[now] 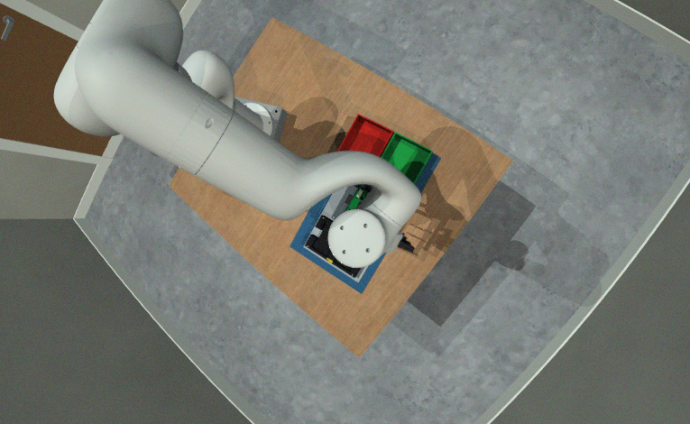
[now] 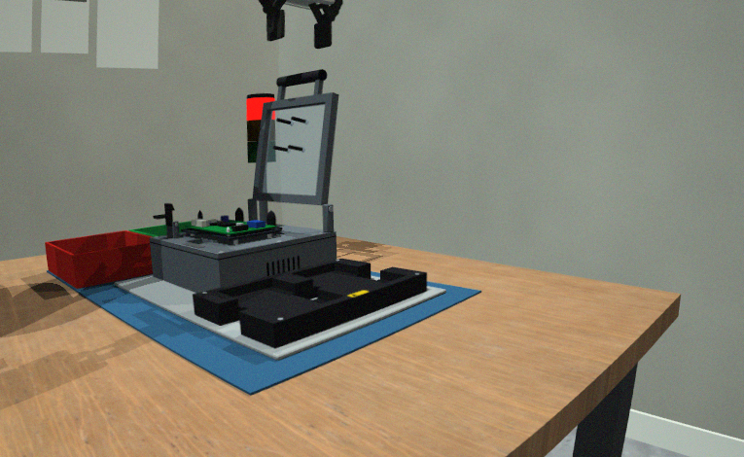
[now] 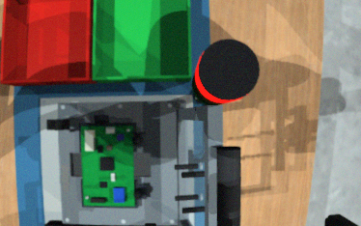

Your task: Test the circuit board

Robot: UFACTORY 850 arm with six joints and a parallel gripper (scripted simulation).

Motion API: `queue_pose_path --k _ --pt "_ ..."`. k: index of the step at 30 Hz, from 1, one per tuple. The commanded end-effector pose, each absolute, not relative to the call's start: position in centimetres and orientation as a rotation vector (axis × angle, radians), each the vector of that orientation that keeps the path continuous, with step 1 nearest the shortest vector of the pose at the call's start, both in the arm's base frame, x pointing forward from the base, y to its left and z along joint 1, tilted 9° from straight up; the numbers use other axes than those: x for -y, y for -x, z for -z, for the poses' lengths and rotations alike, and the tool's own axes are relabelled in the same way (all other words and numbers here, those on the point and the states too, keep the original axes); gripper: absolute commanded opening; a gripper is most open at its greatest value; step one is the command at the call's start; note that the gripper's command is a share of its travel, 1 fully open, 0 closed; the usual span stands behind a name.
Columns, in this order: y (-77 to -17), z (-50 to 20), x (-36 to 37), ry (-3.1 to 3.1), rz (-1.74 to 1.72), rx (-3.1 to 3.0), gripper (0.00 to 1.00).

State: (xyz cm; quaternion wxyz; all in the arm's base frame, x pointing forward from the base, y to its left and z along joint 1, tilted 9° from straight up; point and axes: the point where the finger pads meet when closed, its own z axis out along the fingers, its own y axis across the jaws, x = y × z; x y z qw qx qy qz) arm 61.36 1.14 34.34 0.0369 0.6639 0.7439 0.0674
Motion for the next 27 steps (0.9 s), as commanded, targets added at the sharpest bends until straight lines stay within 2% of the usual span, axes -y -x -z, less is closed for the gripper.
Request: queue_pose_path --k 1,7,20,27 --pt "-60.6 -34.4 -1.0 -2.037 -0.209 -2.282 1.00" --pt "-59.0 -34.1 -0.9 -2.037 -0.209 -2.282 1.00" --pt "-50.9 -32.8 0.0 -2.037 -0.209 -2.282 1.00" --pt "-49.0 -32.6 0.2 -2.037 -0.209 -2.282 1.00"
